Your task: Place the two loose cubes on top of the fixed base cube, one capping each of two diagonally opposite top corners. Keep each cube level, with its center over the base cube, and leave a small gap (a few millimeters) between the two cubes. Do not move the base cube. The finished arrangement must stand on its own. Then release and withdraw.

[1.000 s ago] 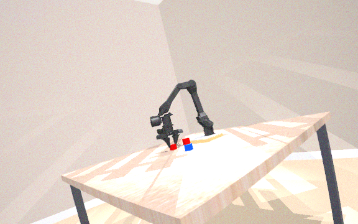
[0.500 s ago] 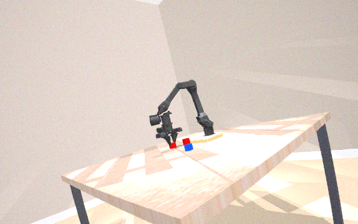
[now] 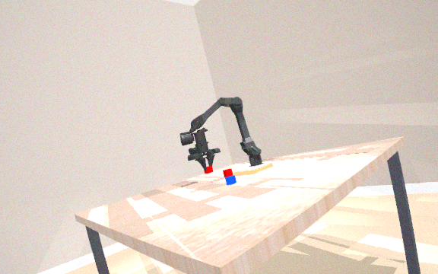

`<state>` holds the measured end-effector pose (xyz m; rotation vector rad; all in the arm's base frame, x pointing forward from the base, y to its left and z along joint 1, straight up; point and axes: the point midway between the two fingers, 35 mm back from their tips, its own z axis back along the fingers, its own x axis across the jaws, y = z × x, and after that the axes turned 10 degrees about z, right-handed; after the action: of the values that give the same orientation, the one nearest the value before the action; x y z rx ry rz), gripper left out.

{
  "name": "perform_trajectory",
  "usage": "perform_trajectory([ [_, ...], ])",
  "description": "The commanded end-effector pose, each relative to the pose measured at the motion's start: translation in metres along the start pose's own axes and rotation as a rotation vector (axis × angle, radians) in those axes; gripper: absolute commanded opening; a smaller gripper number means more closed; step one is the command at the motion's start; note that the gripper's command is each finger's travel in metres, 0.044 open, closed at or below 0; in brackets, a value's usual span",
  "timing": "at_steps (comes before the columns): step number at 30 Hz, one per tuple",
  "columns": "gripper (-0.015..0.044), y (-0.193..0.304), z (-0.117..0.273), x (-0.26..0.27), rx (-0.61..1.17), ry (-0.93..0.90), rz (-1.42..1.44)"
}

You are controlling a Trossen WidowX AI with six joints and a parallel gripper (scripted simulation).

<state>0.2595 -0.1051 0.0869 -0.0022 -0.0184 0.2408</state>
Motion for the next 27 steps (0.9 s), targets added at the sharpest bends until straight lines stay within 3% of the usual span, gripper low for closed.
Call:
perform_trajectory([
  [1,0.0105,0.0,0.018,0.0,-0.007,-0.009,-0.002],
  [16,0.0105,0.003,0.052,-0.004,-0.006,-0.008,0.004],
  [27,0.0105,0.025,0.051,0.017,-0.006,-0.009,0.381],
])
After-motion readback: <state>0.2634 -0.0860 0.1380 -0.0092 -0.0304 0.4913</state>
